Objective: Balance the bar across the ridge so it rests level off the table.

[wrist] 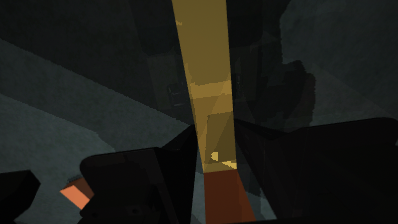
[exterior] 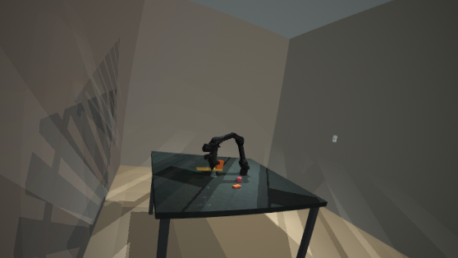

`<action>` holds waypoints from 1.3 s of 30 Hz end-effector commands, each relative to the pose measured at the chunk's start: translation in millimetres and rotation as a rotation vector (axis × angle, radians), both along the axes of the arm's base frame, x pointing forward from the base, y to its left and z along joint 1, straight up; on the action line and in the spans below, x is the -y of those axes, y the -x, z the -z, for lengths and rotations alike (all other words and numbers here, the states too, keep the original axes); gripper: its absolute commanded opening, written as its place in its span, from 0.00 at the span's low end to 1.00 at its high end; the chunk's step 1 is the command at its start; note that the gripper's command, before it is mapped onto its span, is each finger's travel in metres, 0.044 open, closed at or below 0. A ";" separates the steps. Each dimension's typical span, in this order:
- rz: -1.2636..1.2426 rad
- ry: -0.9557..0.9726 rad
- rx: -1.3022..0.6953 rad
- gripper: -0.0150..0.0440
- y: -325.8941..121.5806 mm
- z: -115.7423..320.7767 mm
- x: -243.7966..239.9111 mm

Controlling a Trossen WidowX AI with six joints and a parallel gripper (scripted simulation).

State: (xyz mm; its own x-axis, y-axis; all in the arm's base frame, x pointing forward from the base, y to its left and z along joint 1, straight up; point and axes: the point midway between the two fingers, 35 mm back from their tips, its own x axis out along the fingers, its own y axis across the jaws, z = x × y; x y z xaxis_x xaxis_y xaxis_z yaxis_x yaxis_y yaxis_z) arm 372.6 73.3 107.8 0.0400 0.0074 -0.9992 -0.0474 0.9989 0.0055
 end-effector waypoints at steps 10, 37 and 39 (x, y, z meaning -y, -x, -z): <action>0.000 0.000 0.000 0.54 0.0 -0.1 0.0; 0.000 0.000 0.000 0.57 0.0 -0.1 0.0; 0.000 0.000 0.000 0.57 0.0 -0.1 0.0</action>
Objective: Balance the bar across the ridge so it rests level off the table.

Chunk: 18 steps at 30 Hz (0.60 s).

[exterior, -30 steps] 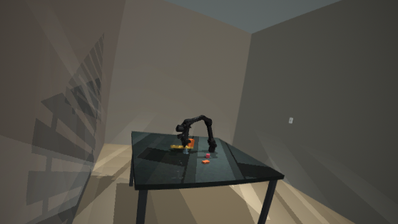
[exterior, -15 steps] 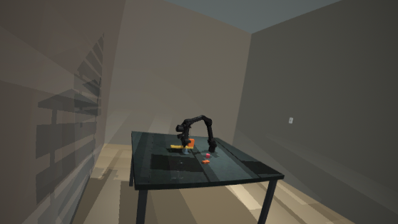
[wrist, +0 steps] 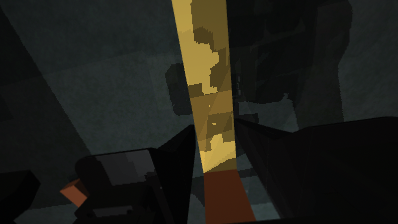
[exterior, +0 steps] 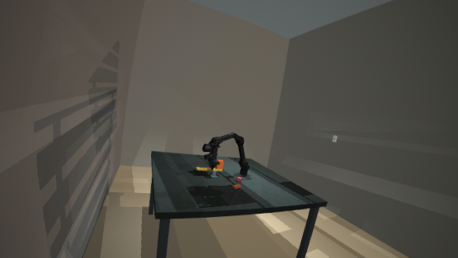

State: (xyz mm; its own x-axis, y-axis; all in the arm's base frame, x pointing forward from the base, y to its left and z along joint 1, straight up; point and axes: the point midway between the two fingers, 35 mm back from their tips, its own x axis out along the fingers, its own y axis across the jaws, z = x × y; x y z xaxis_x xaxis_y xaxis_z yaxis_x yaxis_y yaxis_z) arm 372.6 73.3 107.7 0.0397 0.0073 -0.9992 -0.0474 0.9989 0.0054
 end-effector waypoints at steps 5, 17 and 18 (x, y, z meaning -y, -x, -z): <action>0.000 0.000 0.000 0.75 0.0 -0.2 0.0; 0.000 -0.002 0.010 1.00 -2.6 -31.7 -0.5; 0.000 -0.003 0.013 1.00 -2.6 -44.3 -0.6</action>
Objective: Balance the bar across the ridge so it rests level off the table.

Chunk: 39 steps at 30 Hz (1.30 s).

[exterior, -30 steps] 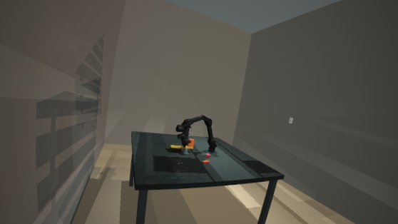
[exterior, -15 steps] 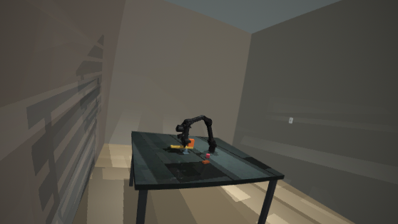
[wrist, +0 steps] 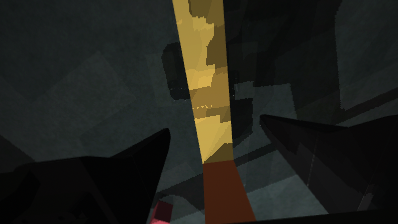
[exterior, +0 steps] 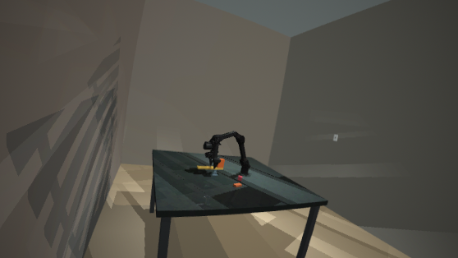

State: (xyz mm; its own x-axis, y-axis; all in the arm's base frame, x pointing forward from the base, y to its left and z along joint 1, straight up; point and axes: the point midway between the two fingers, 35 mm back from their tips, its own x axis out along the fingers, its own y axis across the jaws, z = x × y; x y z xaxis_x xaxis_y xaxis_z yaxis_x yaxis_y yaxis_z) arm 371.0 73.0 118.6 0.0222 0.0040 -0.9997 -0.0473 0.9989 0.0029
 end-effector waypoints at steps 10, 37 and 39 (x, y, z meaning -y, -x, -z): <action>0.000 -0.009 0.046 1.00 3.5 -88.6 0.6; 0.000 -0.009 0.046 1.00 3.5 -88.6 0.6; 0.000 -0.009 0.046 1.00 3.5 -88.6 0.6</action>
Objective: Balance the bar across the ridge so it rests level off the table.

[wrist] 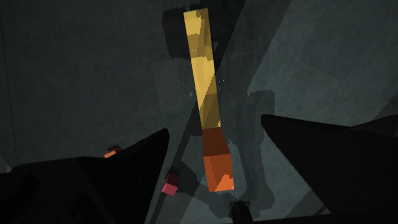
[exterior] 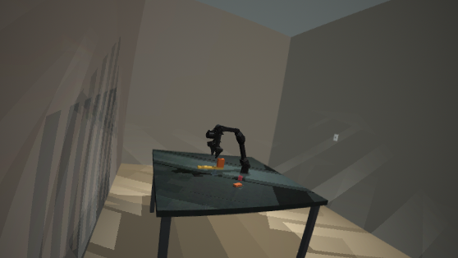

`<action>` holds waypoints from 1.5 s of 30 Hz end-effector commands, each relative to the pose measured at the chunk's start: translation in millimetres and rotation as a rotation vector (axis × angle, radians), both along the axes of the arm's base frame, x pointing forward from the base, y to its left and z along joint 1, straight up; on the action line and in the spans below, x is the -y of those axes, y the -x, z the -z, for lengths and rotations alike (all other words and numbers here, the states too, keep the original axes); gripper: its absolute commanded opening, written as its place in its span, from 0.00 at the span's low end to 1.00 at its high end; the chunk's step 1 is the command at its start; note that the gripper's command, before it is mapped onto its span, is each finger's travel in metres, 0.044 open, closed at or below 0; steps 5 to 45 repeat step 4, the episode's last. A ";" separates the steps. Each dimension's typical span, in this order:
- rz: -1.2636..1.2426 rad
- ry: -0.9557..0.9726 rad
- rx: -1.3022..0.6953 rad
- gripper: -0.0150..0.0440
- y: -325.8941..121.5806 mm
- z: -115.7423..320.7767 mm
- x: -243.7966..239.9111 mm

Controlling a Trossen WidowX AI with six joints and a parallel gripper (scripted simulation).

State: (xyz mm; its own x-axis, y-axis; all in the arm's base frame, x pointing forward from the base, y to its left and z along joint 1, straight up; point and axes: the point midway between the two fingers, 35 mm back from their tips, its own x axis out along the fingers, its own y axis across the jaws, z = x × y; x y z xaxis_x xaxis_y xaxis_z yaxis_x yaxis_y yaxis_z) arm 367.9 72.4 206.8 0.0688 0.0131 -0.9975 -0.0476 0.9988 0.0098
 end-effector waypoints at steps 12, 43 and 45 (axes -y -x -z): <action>0.000 0.000 -0.001 1.00 0.3 -0.4 0.0; 0.000 0.000 -0.001 1.00 0.3 -0.4 0.0; 0.000 0.000 -0.001 1.00 0.3 -0.4 0.0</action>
